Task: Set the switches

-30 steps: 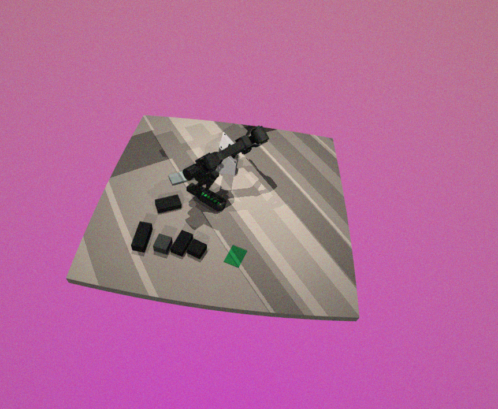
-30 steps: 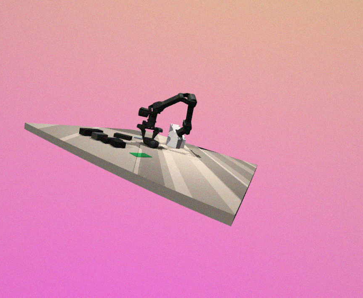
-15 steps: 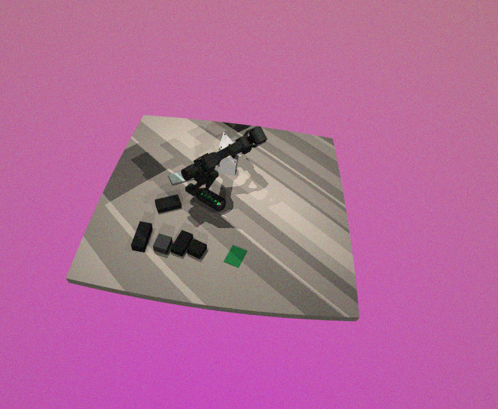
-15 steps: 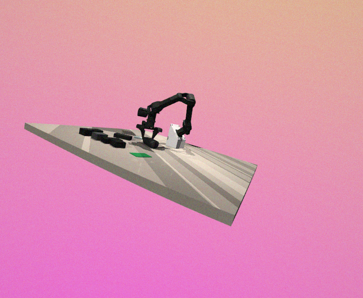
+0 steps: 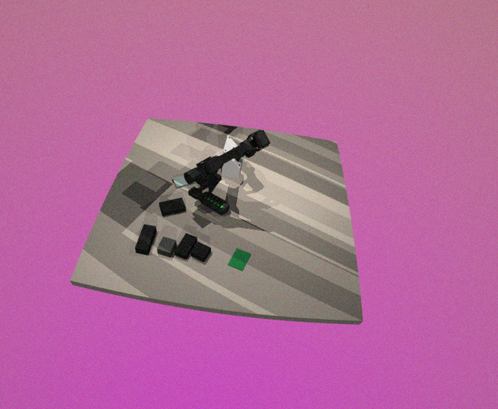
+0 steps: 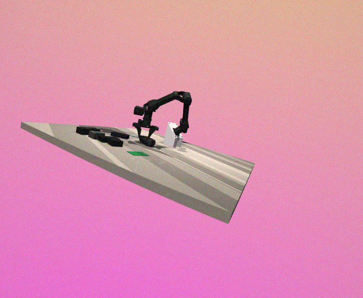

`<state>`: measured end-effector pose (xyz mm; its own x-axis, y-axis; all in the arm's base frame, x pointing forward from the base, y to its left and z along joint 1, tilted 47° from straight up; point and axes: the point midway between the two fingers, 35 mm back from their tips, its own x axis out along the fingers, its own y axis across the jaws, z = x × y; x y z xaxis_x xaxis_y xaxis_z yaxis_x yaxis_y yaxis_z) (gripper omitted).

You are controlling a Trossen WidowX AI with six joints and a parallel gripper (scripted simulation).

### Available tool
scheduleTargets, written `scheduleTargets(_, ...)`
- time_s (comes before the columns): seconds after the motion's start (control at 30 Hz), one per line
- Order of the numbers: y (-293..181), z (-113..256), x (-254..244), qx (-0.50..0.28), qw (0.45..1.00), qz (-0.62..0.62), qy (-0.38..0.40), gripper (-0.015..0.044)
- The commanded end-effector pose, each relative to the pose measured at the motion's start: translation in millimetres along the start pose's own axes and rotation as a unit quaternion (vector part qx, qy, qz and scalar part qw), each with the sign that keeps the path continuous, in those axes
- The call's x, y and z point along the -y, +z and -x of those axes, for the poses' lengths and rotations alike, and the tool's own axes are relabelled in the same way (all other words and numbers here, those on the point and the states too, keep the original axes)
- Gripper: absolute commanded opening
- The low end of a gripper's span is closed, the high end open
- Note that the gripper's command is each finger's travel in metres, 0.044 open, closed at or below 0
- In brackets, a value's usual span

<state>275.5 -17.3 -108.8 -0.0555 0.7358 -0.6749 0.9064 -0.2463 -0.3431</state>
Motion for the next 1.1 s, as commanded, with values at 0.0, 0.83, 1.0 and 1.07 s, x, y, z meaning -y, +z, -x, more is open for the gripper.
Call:
scheduleTargets(0.0, 4.2, 2.2, -9.7, 0.008, 1.0, 0.008, 0.01, 0.0)
scheduleTargets(0.83, 0.3, 50.8, -0.6, 0.009, 1.0, 0.008, 0.01, 0.044)
scheduleTargets(1.0, 0.3, 50.8, -0.6, 0.009, 1.0, 0.008, 0.01, 0.044)
scheduleTargets(1.07, 0.3, 53.3, -0.9, 0.009, 1.0, 0.008, 0.01, 0.0414)
